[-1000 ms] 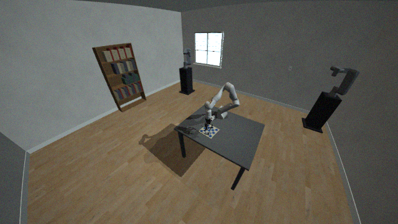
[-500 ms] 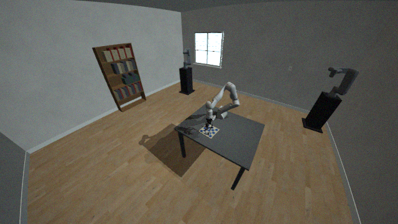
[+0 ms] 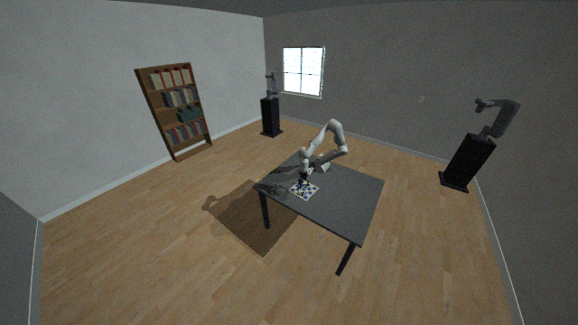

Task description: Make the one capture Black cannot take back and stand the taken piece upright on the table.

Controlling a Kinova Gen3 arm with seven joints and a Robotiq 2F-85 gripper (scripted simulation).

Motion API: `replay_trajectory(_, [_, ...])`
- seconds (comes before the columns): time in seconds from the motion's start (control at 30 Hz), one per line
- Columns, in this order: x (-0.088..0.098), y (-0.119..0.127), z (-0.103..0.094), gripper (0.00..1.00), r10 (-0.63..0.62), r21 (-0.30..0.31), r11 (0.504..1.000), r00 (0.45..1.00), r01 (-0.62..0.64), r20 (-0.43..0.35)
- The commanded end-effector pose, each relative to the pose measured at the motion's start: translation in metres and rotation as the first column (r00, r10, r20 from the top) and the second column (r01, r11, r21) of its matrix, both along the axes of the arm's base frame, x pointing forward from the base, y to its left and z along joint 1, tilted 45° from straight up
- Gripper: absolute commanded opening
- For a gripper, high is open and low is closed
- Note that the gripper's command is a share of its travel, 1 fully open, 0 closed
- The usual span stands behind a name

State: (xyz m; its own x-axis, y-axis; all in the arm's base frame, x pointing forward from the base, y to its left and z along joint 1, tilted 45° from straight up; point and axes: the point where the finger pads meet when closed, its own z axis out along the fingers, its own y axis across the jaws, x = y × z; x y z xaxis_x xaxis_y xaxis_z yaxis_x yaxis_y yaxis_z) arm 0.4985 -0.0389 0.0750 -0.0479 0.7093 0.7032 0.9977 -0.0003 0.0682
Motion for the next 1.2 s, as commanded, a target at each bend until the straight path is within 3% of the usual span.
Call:
replay_trajectory(0.0, [0.000, 0.000, 0.000, 1.00, -0.013, 0.000, 1.000, 1.000, 0.013, -0.013])
replay_trajectory(0.27, [-0.001, 0.005, -0.004, 1.00, -0.121, 0.003, 0.992, 0.984, 0.122, -0.131])
replay_trajectory(0.33, [-0.001, 0.005, -0.004, 1.00, -0.121, 0.003, 0.992, 0.984, 0.122, -0.131])
replay_trajectory(0.57, [-0.002, 0.011, -0.009, 1.00, -0.275, -0.019, 0.959, 0.913, 0.283, -0.301])
replay_trajectory(0.83, [-0.003, 0.018, -0.016, 1.00, -0.467, -0.103, 0.866, 0.722, 0.489, -0.510])
replay_trajectory(0.9, [-0.003, 0.018, -0.016, 1.00, -0.467, -0.103, 0.866, 0.722, 0.489, -0.510])
replay_trajectory(1.17, [-0.001, 0.024, -0.023, 1.00, -0.605, -0.233, 0.729, 0.448, 0.644, -0.658])
